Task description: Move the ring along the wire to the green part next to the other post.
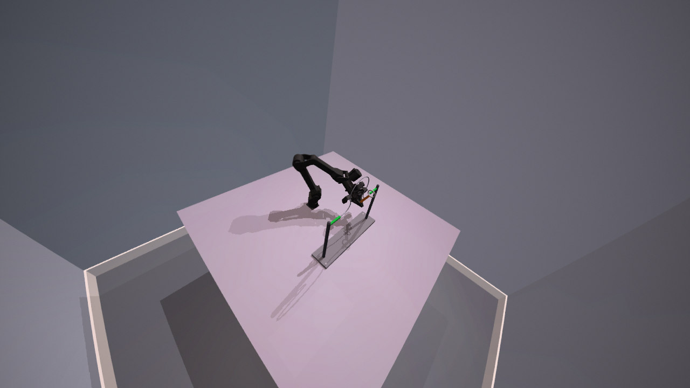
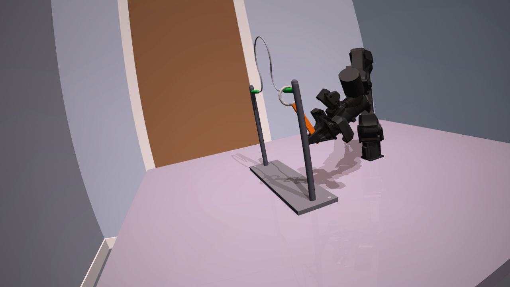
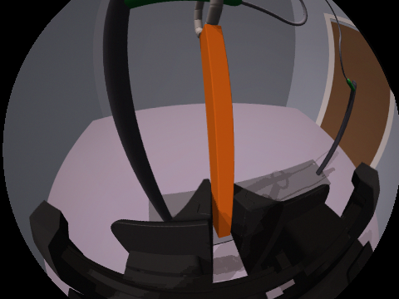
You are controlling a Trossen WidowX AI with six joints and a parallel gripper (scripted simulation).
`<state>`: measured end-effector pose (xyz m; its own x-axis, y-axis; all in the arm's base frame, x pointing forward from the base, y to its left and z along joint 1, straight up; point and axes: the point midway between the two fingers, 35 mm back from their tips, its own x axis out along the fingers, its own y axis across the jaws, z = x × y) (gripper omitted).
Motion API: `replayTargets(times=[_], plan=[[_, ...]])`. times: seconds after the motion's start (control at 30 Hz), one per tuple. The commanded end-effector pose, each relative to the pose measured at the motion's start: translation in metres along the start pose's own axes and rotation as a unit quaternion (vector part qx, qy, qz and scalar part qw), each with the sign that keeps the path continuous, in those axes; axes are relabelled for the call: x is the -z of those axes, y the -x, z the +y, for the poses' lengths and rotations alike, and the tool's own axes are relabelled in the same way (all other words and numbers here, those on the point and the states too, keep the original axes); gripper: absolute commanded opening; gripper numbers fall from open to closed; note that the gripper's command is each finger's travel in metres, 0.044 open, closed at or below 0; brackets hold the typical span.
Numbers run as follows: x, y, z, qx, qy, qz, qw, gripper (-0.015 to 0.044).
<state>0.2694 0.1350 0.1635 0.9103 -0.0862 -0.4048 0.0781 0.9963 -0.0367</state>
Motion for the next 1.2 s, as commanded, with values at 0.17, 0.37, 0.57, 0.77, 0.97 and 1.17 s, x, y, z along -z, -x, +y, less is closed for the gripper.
replayTargets(times=[0.17, 0.37, 0.57, 0.77, 0.97, 1.17], plan=[[0.000, 0.000, 0.000, 0.000, 0.000, 0.000, 1.000, -0.0019], [0.000, 0.001, 0.000, 0.000, 0.000, 0.000, 1.000, 0.0139], [0.002, 0.014, 0.002, 0.001, -0.002, 0.004, 1.000, 0.0160], [0.002, 0.035, 0.002, 0.002, -0.002, 0.005, 1.000, 0.0160], [0.002, 0.050, 0.000, 0.002, -0.002, 0.002, 1.000, 0.0160], [0.002, 0.050, 0.000, 0.002, -0.002, 0.002, 1.000, 0.0160]])
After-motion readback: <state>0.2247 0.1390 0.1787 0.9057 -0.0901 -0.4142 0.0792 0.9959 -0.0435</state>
